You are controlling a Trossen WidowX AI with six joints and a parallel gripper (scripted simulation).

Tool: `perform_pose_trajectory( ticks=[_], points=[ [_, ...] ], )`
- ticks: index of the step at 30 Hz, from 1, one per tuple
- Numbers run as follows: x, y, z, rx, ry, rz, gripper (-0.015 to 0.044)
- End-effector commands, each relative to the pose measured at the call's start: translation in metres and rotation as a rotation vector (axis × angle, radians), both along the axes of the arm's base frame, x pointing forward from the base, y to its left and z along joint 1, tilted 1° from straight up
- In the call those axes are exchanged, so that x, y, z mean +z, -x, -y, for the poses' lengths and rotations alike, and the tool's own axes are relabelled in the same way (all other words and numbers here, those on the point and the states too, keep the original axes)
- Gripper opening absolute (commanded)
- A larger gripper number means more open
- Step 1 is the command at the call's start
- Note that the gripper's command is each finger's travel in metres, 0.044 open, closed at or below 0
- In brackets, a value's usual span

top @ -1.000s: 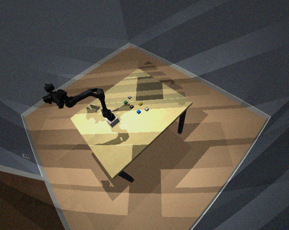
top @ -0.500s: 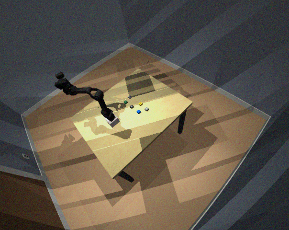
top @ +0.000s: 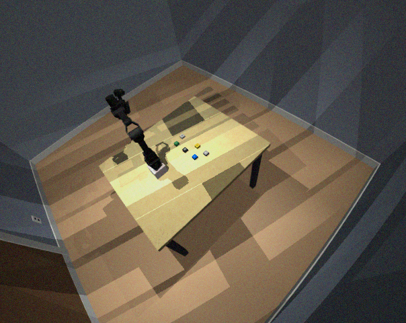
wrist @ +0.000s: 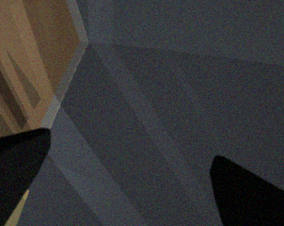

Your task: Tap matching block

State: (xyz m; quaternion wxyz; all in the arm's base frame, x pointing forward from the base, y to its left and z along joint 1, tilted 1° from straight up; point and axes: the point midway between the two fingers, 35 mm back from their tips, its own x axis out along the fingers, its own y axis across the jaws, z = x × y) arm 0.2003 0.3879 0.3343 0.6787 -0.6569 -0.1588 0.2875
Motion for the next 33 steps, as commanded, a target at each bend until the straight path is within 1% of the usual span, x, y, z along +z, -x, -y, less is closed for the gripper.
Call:
perform_pose_trajectory(
  ticks=[1, 5, 9, 13, 17, 21, 25, 29, 33],
  points=[
    [-0.033, -0.058, 0.035, -0.134, 0.045, -0.108, 0.0400],
    [-0.061, -0.106, 0.079, -0.274, 0.064, -0.220, 0.0400],
    [-0.088, -0.144, 0.132, -0.424, 0.066, -0.343, 0.0400],
    [-0.115, -0.172, 0.192, -0.583, 0.047, -0.475, 0.0400],
    [-0.141, -0.186, 0.256, -0.755, 0.004, -0.616, 0.0400],
    [-0.166, -0.187, 0.323, -0.939, -0.066, -0.766, 0.0400],
    [-0.189, -0.173, 0.387, -1.129, -0.164, -0.917, 0.0400],
    [-0.209, -0.148, 0.443, -1.321, -0.291, -1.066, 0.0400],
    [-0.225, -0.113, 0.490, -1.513, -0.449, -1.211, 0.0400]
  ],
)
